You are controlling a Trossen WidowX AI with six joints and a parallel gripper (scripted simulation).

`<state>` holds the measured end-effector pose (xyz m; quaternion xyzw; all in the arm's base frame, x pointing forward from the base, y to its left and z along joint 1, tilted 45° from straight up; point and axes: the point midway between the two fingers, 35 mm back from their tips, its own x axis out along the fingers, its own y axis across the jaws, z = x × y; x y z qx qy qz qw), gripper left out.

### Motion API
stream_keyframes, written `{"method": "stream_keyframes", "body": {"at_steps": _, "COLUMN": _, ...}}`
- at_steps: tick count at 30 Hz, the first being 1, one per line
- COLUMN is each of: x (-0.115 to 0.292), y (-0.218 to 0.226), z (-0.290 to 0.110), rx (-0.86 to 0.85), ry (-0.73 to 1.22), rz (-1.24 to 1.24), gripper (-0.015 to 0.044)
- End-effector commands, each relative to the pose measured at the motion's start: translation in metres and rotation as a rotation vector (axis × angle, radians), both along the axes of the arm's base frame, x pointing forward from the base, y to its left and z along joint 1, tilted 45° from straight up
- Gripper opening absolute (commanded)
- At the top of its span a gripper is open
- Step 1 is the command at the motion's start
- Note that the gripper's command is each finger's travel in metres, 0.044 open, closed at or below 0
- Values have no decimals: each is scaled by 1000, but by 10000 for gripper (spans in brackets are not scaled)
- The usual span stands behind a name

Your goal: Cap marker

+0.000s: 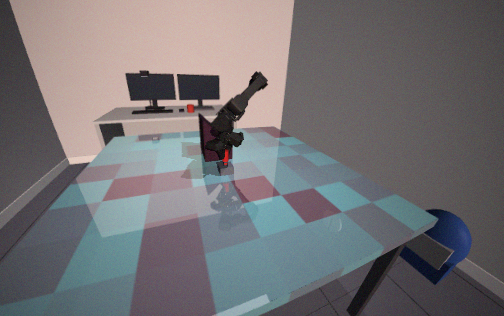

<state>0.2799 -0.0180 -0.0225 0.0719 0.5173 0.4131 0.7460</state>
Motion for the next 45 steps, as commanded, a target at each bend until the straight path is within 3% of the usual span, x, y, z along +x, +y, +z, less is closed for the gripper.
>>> {"method": "stream_keyframes", "body": {"at_steps": 1, "x": 0, "y": 2, "z": -2, "rx": 6, "ry": 4, "rz": -7, "gripper": 0}}
{"method": "stream_keyframes", "body": {"at_steps": 7, "x": 0, "y": 2, "z": -2, "rx": 6, "ry": 4, "rz": -7, "gripper": 0}}
{"method": "stream_keyframes", "body": {"at_steps": 24, "x": 0, "y": 2, "z": -2, "rx": 2, "ry": 1, "rz": -2, "gripper": 440}}
{"method": "stream_keyframes", "body": {"at_steps": 27, "x": -1, "y": -8, "z": 6, "rx": -1, "ry": 1, "rz": -2, "gripper": 440}}
{"method": "stream_keyframes", "body": {"at_steps": 31, "x": -9, "y": -49, "z": 49, "rx": -1, "ry": 2, "rz": -2, "gripper": 440}}
{"method": "stream_keyframes", "body": {"at_steps": 37, "x": -10, "y": -51, "z": 51, "rx": -1, "ry": 2, "rz": -2, "gripper": 440}}
{"method": "stream_keyframes", "body": {"at_steps": 39, "x": -10, "y": -51, "z": 51, "rx": 7, "ry": 45, "rz": -47, "gripper": 387}}
{"method": "stream_keyframes", "body": {"at_steps": 45, "x": -9, "y": -46, "z": 45, "rx": 77, "ry": 418, "rz": -433, "gripper": 230}}
